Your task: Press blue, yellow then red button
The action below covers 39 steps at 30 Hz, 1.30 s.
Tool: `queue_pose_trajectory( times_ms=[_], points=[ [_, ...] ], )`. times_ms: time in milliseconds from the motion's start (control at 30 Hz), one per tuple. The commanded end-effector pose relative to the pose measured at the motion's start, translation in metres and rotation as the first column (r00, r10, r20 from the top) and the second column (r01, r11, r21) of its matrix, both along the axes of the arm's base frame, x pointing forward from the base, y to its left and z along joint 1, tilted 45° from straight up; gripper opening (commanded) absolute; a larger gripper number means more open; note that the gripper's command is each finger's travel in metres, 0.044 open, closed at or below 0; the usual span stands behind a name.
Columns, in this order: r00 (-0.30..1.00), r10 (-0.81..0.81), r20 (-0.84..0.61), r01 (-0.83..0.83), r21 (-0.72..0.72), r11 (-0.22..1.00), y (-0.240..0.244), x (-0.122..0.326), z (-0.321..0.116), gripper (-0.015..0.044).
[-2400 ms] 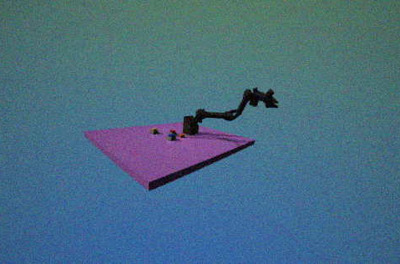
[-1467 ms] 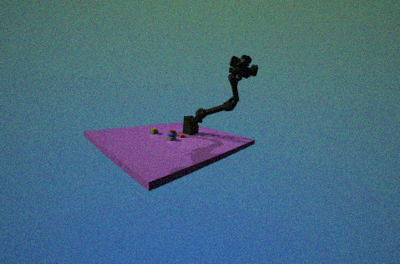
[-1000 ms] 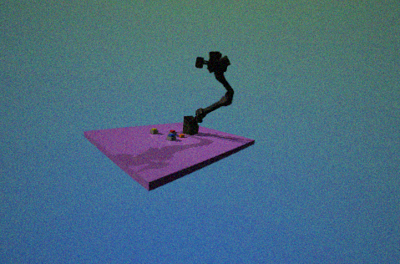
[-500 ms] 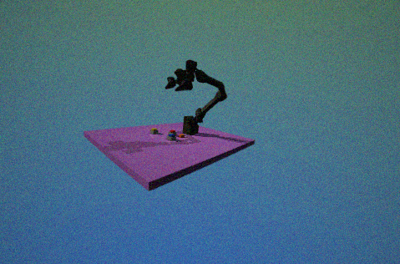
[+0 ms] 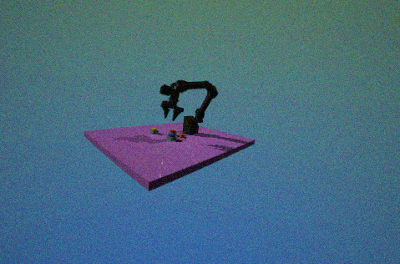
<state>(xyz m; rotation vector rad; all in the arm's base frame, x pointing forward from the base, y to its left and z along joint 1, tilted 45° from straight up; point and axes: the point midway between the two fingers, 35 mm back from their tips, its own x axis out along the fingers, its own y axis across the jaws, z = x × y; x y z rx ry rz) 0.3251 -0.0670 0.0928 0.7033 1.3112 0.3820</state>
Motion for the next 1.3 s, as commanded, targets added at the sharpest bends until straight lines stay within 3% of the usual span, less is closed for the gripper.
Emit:
queue_pose_trajectory(
  times_ms=[0,200,400,700,1267],
  points=[
    [0.987,0.118,-0.106,-0.110,0.081,0.991,0.019,-0.027,-0.019,0.0400],
    [0.987,0.118,-0.106,-0.110,0.081,0.991,0.019,-0.027,-0.019,0.0400],
    [0.987,0.118,-0.105,-0.110,0.083,0.990,0.060,-0.022,-0.061,0.0242],
    [0.987,0.119,-0.105,-0.110,0.083,0.990,0.062,-0.022,-0.063,0.0020],
    [0.987,0.118,-0.105,-0.110,0.083,0.990,0.068,-0.021,-0.069,0.0020]
  ],
)
